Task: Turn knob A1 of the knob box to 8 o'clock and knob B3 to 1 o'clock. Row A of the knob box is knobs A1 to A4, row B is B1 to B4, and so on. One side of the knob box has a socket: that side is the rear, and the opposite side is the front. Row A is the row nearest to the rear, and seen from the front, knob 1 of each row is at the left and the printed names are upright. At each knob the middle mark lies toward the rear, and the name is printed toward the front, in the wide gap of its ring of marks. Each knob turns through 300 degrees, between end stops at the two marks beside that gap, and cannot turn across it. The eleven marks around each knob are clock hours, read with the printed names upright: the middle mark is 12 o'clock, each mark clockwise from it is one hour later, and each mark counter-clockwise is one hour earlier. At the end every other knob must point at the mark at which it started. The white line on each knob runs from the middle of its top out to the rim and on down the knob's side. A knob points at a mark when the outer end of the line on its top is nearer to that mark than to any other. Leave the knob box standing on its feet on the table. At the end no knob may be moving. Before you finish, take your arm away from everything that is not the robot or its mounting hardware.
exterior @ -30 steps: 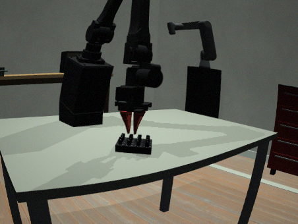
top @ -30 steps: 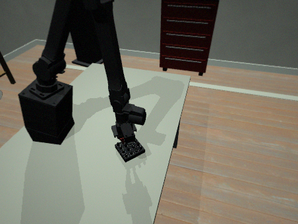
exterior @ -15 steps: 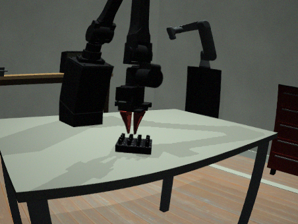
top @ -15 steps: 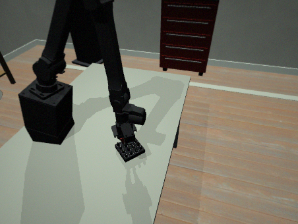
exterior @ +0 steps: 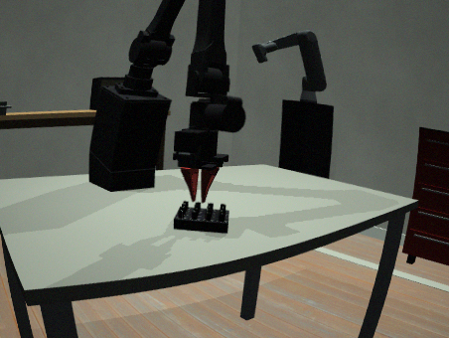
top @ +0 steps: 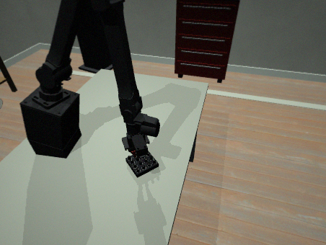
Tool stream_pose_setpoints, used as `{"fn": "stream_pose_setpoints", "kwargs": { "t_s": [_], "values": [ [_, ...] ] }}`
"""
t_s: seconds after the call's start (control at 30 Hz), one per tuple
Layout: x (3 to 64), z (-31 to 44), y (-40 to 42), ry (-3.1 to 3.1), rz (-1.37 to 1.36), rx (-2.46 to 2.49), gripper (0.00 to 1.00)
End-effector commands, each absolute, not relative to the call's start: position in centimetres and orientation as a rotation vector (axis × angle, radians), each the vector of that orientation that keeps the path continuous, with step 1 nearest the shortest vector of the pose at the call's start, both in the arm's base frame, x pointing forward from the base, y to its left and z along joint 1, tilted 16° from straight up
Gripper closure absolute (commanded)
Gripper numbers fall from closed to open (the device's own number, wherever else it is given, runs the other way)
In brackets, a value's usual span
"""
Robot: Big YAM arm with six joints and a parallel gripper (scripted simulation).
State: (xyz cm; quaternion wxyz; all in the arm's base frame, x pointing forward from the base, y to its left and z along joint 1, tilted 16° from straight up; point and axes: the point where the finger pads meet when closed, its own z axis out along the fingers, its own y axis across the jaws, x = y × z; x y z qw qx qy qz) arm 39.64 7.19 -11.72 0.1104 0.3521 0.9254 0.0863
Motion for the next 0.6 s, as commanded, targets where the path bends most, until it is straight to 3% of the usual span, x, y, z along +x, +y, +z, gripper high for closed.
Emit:
{"fn": "stream_pose_setpoints", "kwargs": {
  "t_s": [0.0, 0.57],
  "values": [
    [39.54, -11.72, 7.2, 2.709, 0.255, 1.041, 0.81],
    [39.48, -11.61, 6.91, 2.704, 0.258, 1.039, 0.81]
  ]
}}
